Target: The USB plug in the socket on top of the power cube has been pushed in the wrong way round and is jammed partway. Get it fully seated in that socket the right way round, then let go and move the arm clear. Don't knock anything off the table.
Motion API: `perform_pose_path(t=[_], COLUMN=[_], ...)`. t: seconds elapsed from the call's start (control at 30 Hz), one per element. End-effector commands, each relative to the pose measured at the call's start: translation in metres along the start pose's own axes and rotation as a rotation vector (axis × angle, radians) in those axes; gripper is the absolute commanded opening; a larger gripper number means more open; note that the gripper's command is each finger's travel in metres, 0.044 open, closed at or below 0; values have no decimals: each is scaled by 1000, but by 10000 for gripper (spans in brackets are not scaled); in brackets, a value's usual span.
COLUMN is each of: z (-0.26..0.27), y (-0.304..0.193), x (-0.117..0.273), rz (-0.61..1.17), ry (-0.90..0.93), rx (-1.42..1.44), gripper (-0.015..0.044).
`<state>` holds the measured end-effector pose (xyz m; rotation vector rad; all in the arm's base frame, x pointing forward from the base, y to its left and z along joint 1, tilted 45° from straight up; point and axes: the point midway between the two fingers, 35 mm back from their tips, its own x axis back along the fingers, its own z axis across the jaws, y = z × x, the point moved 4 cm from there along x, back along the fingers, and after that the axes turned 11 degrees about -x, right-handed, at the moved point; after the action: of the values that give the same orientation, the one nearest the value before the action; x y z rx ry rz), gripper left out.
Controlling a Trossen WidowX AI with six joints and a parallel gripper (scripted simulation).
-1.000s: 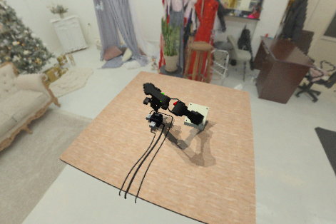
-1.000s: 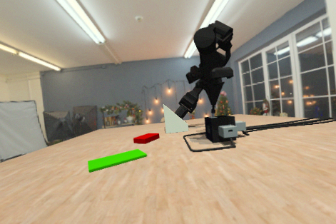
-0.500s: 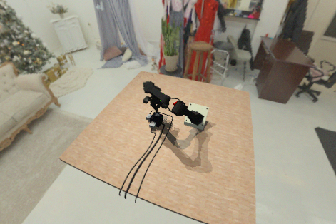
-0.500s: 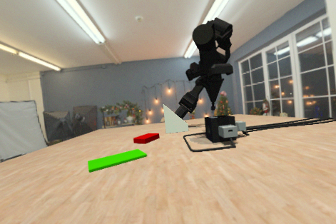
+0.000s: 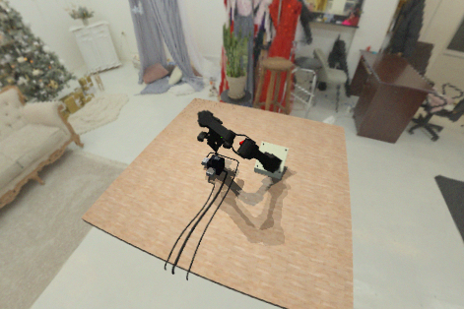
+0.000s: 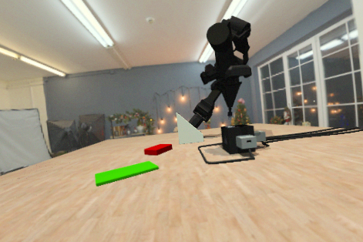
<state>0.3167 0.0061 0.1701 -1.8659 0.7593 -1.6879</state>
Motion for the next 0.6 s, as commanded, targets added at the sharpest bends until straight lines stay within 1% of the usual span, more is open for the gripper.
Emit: perform_pose_path(t=[0.0,0.57], z=[0,0], y=[0,0], x=[0,-1], rz=[-1,0], ry=[-1,-2], rx=[29,454], gripper=[0,0])
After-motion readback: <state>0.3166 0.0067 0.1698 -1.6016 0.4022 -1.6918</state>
